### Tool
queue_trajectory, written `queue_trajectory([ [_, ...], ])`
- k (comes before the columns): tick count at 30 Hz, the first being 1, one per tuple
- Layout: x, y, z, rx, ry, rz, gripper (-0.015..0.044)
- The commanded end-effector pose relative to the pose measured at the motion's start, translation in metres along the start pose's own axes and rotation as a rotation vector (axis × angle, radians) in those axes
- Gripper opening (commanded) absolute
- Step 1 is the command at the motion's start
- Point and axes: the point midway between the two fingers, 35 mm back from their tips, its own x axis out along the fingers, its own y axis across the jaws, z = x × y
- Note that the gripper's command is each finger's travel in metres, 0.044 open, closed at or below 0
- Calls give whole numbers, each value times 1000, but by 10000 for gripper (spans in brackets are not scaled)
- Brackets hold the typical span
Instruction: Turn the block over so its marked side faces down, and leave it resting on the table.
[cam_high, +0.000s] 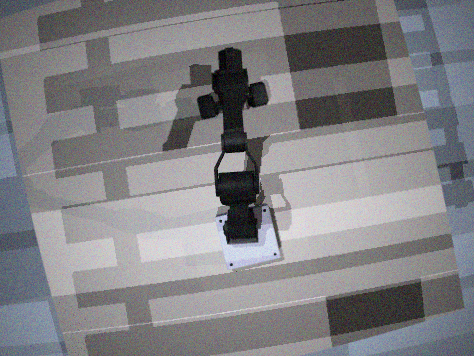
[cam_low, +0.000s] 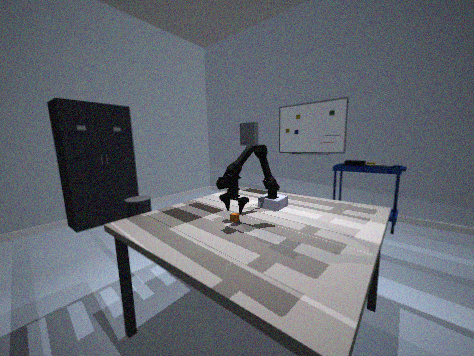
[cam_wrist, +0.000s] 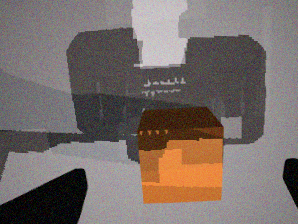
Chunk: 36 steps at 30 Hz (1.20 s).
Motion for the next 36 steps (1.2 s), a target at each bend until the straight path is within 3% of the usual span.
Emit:
queue_trajectory([
  [1,7,0,-2,4,7,-2,440],
  [15,28,0,-2,4,7,-2,440],
  [25,28,0,-2,4,7,-2,177],
  [36,28,0,-2,4,7,-2,104],
])
